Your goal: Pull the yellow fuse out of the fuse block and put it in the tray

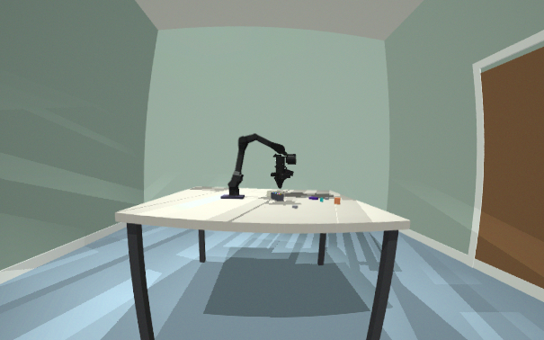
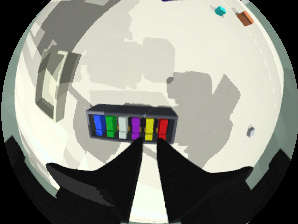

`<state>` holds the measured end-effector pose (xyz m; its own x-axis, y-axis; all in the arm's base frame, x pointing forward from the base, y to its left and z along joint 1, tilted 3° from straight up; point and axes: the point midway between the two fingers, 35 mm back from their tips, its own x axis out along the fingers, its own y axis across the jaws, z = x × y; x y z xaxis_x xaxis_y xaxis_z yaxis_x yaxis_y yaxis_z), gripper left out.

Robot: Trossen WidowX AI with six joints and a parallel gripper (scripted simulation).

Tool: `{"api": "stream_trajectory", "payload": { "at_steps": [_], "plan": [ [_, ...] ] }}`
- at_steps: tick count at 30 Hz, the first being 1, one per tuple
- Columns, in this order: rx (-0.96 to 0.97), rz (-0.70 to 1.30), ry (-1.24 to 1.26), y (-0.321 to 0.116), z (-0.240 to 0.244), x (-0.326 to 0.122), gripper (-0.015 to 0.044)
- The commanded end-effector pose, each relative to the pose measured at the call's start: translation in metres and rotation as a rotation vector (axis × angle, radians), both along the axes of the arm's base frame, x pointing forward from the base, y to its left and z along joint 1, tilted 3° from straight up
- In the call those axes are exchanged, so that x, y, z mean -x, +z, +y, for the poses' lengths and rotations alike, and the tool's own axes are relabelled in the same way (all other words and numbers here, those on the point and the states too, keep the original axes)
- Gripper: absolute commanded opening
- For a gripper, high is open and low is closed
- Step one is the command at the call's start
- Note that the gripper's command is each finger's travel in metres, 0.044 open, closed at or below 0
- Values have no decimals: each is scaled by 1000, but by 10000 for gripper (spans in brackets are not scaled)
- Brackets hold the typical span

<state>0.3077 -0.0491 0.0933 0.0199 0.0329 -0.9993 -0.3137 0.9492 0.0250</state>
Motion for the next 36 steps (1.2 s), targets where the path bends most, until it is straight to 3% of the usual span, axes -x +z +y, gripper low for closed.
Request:
{"api": "stream_trajectory", "payload": {
  "at_steps": [1, 36],
  "plan": [
    [7, 19, 9, -2, -4, 5, 61],
    [7, 19, 9, -32, -1, 6, 61]
  ]
}}
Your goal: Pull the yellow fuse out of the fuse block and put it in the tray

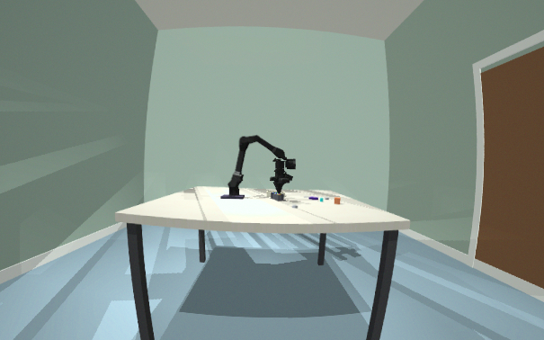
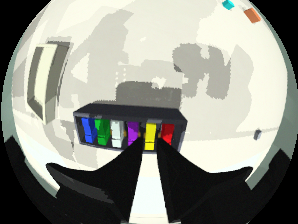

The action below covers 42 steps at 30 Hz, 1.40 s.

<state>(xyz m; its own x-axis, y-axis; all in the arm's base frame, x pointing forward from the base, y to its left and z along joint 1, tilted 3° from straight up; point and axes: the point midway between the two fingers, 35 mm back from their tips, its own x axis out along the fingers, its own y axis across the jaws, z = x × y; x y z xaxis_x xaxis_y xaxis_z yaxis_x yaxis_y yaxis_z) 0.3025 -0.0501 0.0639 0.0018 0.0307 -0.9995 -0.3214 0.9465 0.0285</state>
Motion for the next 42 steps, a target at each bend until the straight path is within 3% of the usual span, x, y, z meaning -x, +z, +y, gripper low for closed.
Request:
{"api": "stream_trajectory", "payload": {
  "at_steps": [1, 29, 38, 42],
  "plan": [
    [5, 2, 1, -3, 0, 1, 61],
    [4, 2, 1, -13, 0, 1, 61],
    [0, 2, 1, -12, 1, 1, 1],
    [0, 2, 1, -12, 1, 1, 0]
  ]
}}
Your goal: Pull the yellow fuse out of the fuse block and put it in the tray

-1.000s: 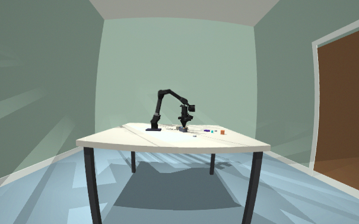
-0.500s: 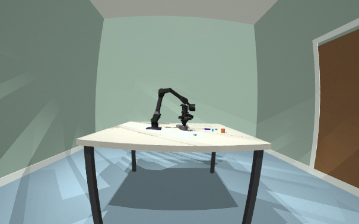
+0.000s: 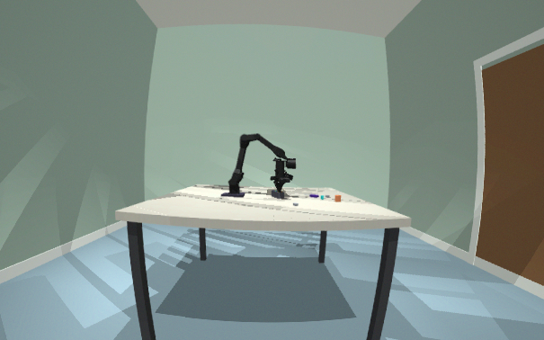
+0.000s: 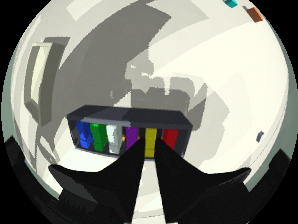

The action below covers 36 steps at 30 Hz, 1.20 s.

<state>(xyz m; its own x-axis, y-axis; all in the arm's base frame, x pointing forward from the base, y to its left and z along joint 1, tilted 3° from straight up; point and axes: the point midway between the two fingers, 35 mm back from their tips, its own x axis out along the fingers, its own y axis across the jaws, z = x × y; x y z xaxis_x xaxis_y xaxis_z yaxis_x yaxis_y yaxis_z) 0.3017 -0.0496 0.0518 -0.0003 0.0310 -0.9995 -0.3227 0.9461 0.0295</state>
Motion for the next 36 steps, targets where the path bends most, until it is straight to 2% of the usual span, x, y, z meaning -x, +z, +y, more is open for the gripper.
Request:
{"api": "stream_trajectory", "payload": {
  "at_steps": [1, 36],
  "plan": [
    [0, 0, 0, 0, 0, 0, 0],
    [2, -1, 0, 17, -1, -1, 0]
  ]
}}
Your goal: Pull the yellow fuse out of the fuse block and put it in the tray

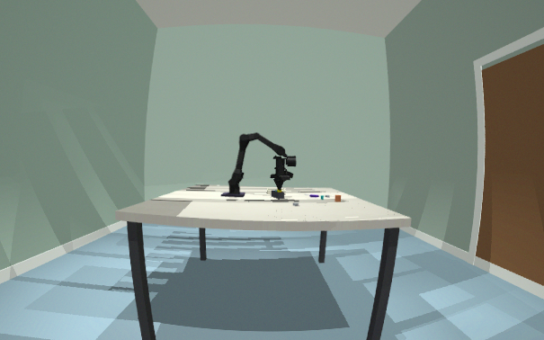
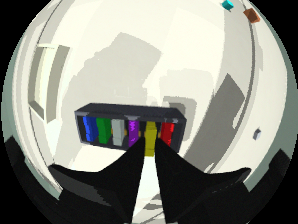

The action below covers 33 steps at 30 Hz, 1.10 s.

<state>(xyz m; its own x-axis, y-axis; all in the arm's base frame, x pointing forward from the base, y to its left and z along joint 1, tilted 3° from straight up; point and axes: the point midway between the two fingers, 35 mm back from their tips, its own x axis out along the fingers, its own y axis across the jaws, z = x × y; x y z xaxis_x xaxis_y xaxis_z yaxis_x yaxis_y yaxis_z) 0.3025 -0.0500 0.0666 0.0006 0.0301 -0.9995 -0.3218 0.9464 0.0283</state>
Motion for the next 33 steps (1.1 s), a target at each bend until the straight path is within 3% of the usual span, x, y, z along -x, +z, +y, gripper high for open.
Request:
{"api": "stream_trajectory", "payload": {
  "at_steps": [1, 33],
  "plan": [
    [1, 0, 1, 3, 0, 0, 0],
    [3, 0, 0, 19, -1, 0, 0]
  ]
}}
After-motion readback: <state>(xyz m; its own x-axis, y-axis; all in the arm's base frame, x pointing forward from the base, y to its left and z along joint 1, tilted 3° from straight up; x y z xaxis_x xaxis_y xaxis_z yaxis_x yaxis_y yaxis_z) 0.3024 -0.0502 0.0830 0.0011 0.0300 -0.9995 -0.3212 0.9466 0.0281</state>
